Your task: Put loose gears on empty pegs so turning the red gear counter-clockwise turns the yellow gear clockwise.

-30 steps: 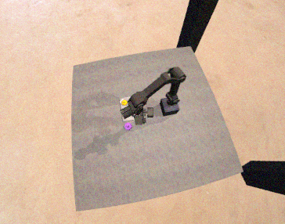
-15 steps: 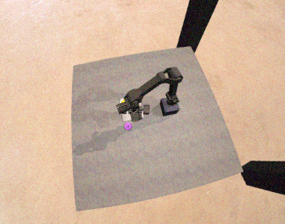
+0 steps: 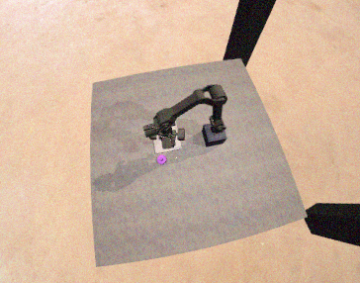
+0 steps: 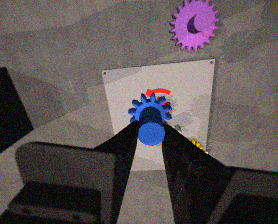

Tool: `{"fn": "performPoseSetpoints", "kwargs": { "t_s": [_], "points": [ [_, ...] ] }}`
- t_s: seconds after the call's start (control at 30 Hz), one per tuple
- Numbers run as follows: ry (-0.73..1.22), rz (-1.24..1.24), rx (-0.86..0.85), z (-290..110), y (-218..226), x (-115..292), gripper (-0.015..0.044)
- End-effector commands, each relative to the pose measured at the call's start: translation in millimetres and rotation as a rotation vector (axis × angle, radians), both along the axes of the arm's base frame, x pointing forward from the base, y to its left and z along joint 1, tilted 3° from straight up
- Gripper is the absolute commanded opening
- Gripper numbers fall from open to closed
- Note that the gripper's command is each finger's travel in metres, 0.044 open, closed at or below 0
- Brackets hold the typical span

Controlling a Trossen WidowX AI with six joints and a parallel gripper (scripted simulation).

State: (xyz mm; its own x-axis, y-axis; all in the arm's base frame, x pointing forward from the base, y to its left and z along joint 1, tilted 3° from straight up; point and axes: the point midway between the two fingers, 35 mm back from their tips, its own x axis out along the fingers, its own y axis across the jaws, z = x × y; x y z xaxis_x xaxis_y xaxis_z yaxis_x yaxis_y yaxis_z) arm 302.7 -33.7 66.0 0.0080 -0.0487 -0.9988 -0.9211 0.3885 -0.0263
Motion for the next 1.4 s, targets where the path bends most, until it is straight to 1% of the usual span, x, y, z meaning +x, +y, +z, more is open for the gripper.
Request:
{"fn": "performPoseSetpoints", "kwargs": {
  "t_s": [0.0, 0.7, 1.37],
  "points": [
    [0.002, 0.005, 0.002, -4.3, -8.7, 2.6, 0.0000],
    [0.000, 0.024, -0.007, -20.6, -61.1, 10.5, 0.0000],
    [0.002, 0.049, -0.017, -37.4, -111.4, 8.9, 0.0000]
  ]
}}
